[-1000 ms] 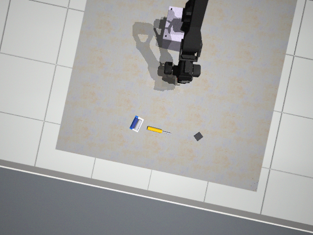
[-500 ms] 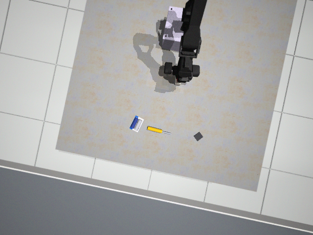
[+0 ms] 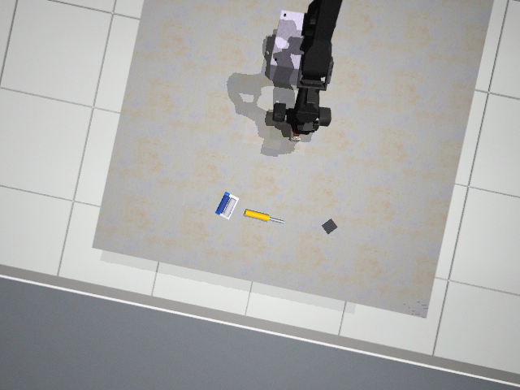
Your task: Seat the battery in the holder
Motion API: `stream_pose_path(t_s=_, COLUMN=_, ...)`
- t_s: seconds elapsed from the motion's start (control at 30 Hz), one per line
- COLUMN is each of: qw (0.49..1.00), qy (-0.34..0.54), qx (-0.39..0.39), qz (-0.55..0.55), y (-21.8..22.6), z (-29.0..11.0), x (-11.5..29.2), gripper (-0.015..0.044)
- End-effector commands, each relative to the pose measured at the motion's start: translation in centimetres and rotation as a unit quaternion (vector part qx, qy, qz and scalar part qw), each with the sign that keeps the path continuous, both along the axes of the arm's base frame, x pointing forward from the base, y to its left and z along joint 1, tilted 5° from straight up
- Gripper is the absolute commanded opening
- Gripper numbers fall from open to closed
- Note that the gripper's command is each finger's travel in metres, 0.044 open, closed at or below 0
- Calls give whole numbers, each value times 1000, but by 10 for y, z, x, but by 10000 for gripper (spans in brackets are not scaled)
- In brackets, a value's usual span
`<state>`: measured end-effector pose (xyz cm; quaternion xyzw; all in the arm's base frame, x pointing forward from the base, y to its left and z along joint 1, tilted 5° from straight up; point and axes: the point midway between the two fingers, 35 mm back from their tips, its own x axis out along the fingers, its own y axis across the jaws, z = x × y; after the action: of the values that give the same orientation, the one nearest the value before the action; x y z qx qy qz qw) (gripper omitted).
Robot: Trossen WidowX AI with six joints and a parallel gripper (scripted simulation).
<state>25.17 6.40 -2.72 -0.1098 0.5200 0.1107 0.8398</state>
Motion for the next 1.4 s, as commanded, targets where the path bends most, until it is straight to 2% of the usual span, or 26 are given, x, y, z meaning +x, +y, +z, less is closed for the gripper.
stream_pose_path(t_s=0.0, qw=1000, qy=-13, qx=5, qz=3, y=0, z=-1, x=-1, gripper=71)
stream_pose_path(t_s=0.57, qw=998, qy=-63, qx=20, qz=7, y=-2, z=-6, x=-6, gripper=71)
stream_pose_path(t_s=1.37, qw=998, qy=-63, qx=19, qz=6, y=-8, z=-10, x=-25, gripper=71)
